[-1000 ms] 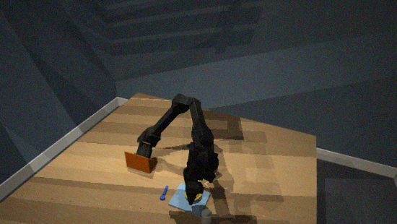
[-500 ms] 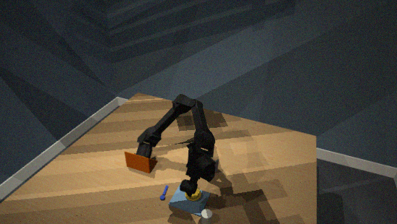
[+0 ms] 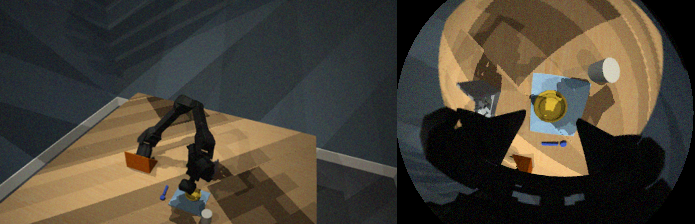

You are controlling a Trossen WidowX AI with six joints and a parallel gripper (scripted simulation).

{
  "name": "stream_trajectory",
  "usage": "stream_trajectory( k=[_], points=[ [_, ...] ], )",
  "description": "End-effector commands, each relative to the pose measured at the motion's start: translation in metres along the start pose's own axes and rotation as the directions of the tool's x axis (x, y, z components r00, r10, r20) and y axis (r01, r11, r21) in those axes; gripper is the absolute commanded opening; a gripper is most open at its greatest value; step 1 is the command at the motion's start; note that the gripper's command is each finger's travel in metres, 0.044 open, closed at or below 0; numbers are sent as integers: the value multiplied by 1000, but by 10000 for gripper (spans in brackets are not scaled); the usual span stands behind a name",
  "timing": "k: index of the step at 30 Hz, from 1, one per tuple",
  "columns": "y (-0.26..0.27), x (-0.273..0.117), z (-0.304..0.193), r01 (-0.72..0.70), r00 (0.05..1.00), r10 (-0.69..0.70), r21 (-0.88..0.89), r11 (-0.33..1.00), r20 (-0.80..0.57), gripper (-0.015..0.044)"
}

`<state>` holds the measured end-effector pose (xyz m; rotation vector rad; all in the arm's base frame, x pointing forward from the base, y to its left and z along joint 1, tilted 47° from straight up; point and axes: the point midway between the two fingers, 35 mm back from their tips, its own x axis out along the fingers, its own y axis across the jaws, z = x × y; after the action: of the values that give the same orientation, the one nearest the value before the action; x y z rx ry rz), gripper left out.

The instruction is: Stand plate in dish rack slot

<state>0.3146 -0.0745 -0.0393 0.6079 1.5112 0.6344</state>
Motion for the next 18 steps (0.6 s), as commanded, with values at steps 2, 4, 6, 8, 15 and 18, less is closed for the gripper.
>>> stream_trajectory(
  k=[2,4,6,8,15,18],
  points=[
    [1,10,-1,-7,1000,7,10,1000,-4,400],
    [1,13,-1,-7,1000,7,10,1000,-4,400],
    [1,17,-1,-7,1000,7,10,1000,-4,400],
    [1,20,-1,-7,1000,7,9,1000,-4,400],
    [1,31,-1,-7,1000,7,9,1000,-4,400],
    [1,36,-1,-8,1000,8,9,1000,-4,400]
  ],
)
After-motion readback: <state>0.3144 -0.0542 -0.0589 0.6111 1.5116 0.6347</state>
